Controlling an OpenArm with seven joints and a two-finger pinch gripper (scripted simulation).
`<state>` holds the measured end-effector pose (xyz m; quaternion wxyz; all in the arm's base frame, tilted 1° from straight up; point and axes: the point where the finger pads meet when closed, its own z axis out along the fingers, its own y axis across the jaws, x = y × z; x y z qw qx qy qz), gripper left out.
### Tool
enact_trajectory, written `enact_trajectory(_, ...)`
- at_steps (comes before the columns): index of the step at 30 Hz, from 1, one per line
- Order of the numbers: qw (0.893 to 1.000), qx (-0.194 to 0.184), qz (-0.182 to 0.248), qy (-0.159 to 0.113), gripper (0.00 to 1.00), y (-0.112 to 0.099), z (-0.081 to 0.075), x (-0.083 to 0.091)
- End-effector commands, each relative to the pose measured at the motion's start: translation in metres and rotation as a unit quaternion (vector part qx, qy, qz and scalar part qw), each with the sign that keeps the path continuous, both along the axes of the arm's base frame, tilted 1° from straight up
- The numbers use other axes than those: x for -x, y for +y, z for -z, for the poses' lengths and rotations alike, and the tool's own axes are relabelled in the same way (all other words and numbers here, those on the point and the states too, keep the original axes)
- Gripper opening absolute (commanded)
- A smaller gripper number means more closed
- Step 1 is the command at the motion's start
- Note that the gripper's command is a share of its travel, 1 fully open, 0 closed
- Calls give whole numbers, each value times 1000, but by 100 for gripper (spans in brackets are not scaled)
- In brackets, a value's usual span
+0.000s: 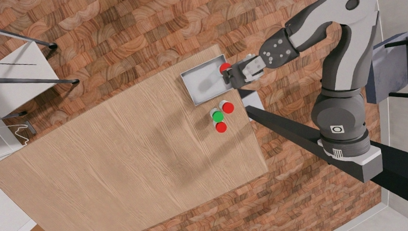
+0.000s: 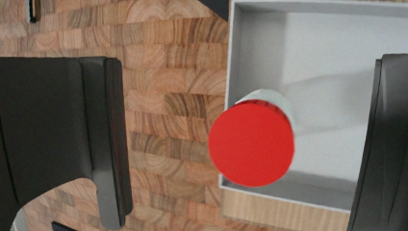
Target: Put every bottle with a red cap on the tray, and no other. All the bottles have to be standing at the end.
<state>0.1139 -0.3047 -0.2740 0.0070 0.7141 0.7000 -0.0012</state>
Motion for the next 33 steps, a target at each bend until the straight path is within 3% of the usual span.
enact_trajectory(1,1000,2,-16,2,42,1,-1,-2)
enact_trajectory(6,997,3,-73,3,42,11,-3,-10)
enact_trajectory(7,995,3,-101,3,42,16,-4,-15)
enact_trajectory(9,995,3,-101,3,42,16,-4,-15)
enact_trajectory(15,978,4,-208,4,42,35,-7,-31)
enact_trajectory(22,950,5,-312,5,42,53,-10,-48)
enact_trajectory(24,935,6,-355,6,42,61,-11,-55)
enact_trajectory(26,935,6,-355,6,42,61,-11,-55)
enact_trajectory(27,924,6,-382,6,42,66,-12,-59)
enact_trajectory(33,897,6,-441,6,42,78,-14,-69)
